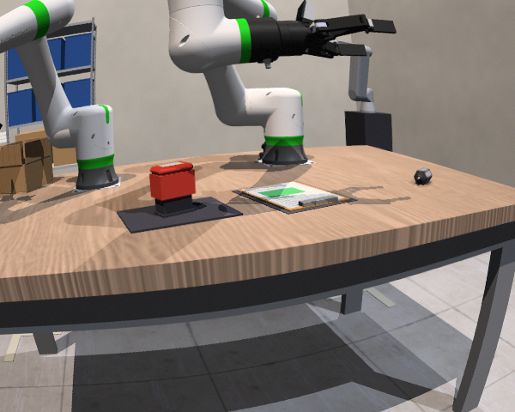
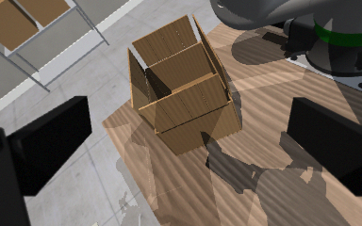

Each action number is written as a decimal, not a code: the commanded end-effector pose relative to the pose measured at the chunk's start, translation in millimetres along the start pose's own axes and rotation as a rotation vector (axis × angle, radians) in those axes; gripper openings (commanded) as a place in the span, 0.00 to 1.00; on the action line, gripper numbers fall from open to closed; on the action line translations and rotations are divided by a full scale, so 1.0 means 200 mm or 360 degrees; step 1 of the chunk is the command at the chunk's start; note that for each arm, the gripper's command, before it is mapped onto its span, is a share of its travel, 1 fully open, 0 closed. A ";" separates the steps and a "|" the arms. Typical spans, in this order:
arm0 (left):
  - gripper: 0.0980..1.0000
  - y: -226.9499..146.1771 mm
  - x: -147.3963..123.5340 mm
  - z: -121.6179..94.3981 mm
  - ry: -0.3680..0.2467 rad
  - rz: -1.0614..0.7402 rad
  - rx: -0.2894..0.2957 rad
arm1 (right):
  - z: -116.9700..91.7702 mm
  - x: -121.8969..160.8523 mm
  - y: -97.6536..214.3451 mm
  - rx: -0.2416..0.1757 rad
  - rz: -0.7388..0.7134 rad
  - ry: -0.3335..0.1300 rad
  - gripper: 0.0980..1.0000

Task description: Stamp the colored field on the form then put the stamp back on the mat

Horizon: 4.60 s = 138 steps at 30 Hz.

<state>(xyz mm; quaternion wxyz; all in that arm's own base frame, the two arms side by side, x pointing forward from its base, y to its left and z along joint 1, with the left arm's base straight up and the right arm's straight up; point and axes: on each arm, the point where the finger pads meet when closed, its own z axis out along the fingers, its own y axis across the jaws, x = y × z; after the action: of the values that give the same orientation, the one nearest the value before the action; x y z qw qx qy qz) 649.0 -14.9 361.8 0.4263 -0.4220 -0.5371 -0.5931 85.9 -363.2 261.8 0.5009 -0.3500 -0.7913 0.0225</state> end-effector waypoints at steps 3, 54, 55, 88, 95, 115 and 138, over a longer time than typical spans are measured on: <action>1.00 0.00 0.01 0.00 -0.0001 -0.0004 0.0001 | 0.00 0.00 0.00 0.0000 0.0002 -0.0002 1.00; 1.00 -0.09 -0.06 -0.23 -0.0270 -0.0020 0.0095 | -0.05 -0.10 0.06 -0.0056 -0.0750 -0.0257 1.00; 1.00 -0.10 -0.06 -0.24 -0.0291 -0.0023 0.0104 | -0.05 -0.11 0.06 -0.0056 -0.0806 -0.0277 1.00; 1.00 -0.36 -0.28 -0.94 -0.1098 -0.0097 0.0421 | -0.29 -0.29 0.19 0.0282 -0.2372 -0.0887 1.00; 1.00 -0.43 -0.33 -1.11 -0.1292 -0.0113 0.0494 | -0.36 -0.32 0.22 0.0443 -0.2685 -0.1003 1.00; 1.00 -0.59 -0.46 -1.53 -0.1791 -0.0154 0.0685 | -0.60 -0.36 0.28 0.1079 -0.3488 -0.1236 1.00; 1.00 -0.73 -0.56 -1.88 -0.2195 -0.0188 0.0839 | -0.85 -0.36 0.32 0.1884 -0.4066 -0.1250 1.00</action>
<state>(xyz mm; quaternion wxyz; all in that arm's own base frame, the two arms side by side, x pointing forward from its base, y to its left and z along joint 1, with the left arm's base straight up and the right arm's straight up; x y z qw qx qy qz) 526.3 -369.8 189.6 0.0556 -0.5530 -0.8279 -0.0753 272.5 -408.0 263.0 0.0066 0.8470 -0.5308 -0.0275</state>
